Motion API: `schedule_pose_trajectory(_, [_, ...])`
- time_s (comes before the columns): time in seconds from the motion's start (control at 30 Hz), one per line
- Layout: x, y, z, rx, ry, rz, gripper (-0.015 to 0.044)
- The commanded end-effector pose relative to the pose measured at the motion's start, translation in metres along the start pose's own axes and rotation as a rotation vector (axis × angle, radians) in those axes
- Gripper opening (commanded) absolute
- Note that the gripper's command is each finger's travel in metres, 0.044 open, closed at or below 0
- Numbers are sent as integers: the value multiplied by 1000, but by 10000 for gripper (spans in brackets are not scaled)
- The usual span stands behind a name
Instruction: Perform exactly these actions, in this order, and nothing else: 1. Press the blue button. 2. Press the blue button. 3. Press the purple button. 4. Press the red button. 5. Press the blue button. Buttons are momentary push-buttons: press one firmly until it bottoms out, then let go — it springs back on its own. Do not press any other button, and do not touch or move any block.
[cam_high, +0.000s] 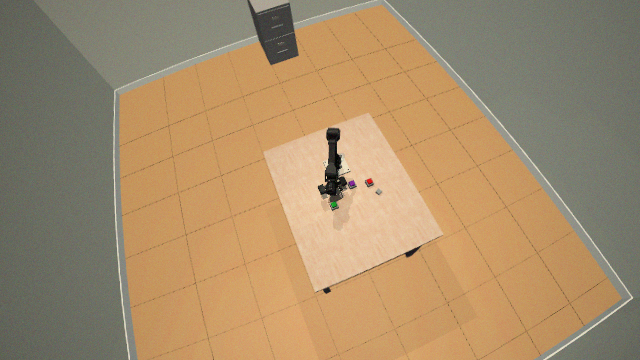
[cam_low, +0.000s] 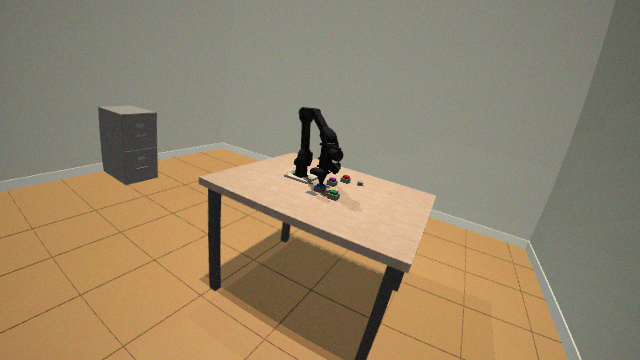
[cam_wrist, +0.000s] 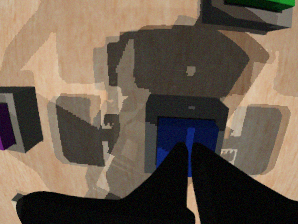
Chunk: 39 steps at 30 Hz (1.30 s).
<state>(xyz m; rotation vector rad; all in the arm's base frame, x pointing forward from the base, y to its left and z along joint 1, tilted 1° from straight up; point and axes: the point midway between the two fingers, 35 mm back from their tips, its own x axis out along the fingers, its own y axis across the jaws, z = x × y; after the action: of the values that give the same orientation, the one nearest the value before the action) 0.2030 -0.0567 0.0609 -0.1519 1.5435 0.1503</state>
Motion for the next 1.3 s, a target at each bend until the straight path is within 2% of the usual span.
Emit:
schedule_pose_trajectory(0.0, [7,1,-3,-3,9,0,20])
schedule_pose_trajectory(0.7, [7,1,-3,-3,9,0,20])
schedule_pose_trajectory(0.83, [-24,0,-2,-2,8,0,20])
schedule_pose_trajectory(1.03, [-29,0,-2,-2,8,0,20])
schedule_pose_trajectory(1.2, [-80,0,-1,-1,8,0,20])
schedule_pose_trajectory(1.27, [-88,1,-2,-3,9,0,20])
